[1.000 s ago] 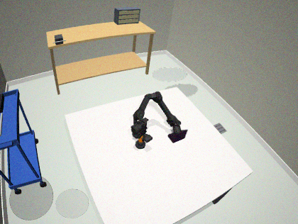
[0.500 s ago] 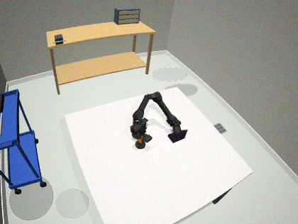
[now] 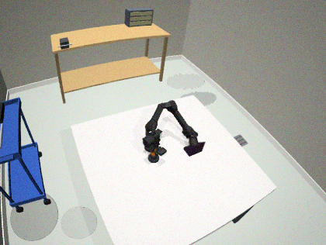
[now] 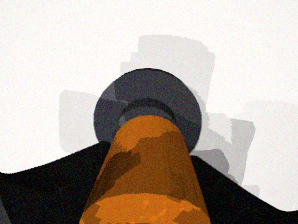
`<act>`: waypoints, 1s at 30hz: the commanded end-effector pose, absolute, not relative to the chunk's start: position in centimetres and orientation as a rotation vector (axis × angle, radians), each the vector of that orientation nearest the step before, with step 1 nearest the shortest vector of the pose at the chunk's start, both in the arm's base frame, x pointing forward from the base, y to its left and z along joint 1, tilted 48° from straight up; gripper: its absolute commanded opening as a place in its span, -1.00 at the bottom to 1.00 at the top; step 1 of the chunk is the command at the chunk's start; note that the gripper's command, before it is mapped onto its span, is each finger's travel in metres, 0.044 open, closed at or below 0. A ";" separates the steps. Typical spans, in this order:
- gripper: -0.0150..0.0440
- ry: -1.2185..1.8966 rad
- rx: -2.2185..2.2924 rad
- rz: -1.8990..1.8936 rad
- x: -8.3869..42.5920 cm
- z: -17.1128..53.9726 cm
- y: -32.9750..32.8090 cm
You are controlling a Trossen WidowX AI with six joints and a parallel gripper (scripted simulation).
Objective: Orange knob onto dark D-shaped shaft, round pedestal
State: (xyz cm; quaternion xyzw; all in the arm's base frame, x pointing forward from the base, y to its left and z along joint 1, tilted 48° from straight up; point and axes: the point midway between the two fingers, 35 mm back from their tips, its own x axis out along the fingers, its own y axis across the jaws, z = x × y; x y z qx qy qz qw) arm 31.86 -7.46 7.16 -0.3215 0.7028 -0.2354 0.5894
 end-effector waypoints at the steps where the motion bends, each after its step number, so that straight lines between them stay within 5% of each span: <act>1: -0.49 1.645 -0.784 -0.510 32.0 7.4 -7.2; 30: -0.49 1.700 -0.899 -0.384 31.5 7.0 -7.4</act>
